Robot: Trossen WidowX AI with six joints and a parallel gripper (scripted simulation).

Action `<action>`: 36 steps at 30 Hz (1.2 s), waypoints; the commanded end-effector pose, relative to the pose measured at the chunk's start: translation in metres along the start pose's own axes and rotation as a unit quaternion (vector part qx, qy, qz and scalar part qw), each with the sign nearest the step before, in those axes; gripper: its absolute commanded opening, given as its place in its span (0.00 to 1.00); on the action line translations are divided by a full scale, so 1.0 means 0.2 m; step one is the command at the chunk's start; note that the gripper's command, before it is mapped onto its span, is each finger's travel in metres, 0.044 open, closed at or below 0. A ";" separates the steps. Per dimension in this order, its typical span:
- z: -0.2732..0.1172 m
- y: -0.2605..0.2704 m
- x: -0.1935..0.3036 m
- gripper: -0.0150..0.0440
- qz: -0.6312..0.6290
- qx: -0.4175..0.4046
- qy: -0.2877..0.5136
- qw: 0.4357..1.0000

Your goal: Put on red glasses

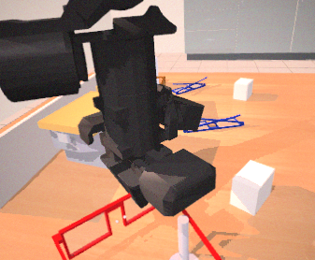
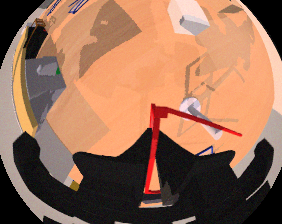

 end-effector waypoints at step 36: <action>0.01 0.01 0.08 0.25 0.000 0.002 0.000 1.000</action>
Point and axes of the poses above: the point midway between the two fingers, 35 mm back from their tips, its own z axis out along the fingers, its own y axis across the jaws, x = y × z, the point moved 3 cm from there along -z, back along the fingers, and after that the axes turned 5 degrees about z, right-handed, at the moved point
